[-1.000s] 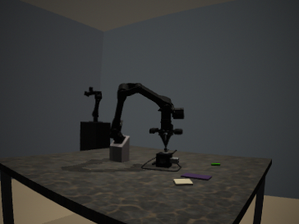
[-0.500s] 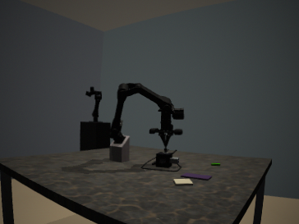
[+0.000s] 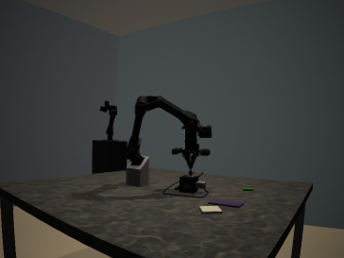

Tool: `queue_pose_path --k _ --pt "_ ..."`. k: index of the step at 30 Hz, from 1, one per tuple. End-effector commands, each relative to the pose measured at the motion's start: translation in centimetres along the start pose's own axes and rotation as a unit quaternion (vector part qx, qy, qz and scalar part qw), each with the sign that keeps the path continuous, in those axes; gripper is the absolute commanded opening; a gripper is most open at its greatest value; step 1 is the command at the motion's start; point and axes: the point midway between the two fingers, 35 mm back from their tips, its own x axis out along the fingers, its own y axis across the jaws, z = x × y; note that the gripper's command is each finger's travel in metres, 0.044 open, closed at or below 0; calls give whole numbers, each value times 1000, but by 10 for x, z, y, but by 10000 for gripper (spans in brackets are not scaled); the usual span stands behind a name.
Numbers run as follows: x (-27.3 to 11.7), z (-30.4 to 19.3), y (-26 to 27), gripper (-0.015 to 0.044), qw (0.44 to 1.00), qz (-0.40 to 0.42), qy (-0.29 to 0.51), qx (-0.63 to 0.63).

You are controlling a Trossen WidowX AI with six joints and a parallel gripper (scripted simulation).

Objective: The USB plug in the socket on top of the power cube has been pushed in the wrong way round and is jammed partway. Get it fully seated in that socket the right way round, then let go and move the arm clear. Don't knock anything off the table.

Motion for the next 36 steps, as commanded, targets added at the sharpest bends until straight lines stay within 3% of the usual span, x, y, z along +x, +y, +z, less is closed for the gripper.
queue_pose_path --k 1,36 --pt "1 0 0 0 1000 0 0 -2" --pt "5 0 0 0 1000 0 0 -2"
